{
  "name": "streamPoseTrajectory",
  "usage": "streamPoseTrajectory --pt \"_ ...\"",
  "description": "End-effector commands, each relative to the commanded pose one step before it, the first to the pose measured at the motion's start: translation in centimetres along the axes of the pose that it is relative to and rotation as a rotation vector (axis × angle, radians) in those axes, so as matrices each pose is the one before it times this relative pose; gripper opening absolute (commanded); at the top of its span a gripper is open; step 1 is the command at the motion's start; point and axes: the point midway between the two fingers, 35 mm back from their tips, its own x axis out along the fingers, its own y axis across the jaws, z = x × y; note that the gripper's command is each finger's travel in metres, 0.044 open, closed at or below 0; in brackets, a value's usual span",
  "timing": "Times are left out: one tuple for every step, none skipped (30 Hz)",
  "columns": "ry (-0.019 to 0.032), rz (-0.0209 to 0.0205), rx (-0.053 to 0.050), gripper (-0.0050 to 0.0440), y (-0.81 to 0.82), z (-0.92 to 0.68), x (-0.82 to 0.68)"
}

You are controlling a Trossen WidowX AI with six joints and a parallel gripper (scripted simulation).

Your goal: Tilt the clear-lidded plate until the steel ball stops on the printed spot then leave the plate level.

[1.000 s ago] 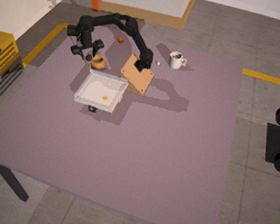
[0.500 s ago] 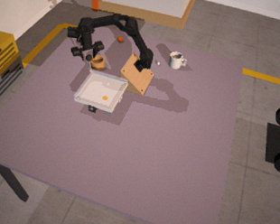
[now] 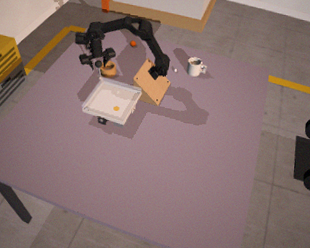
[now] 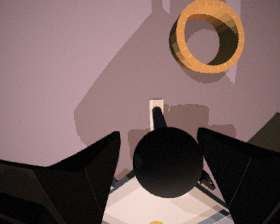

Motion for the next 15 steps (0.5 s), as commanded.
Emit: streamPoseTrajectory --pt "0.00712 -0.00511 0.0075 0.03 -0.165 -0.114 0.532" --pt "0.0 0.0 0.0 0.03 0.0 0.0 0.0" --pt "0.0 0.0 0.0 0.03 0.0 0.0 0.0" --pt "0.0 0.0 0.0 0.015 0.0 0.0 0.0" --pt "0.0 0.0 0.0 0.015 0.0 0.0 0.0" --pt "0.0 0.0 0.0 0.015 0.0 0.0 0.0" --pt "0.0 0.0 0.0 0.015 0.0 0.0 0.0" --pt "0.0 0.0 0.0 0.015 0.0 0.0 0.0" --pt "0.0 0.0 0.0 0.015 0.0 0.0 0.0" --pt "0.0 0.0 0.0 0.015 0.0 0.0 0.0" --pt "0.0 0.0 0.0 0.015 0.0 0.0 0.0" --pt "0.0 0.0 0.0 0.015 0.0 0.0 0.0" --pt "0.0 0.0 0.0 0.015 0.0 0.0 0.0" --pt "0.0 0.0 0.0 0.015 0.0 0.0 0.0" --pt "0.0 0.0 0.0 0.015 0.0 0.0 0.0"
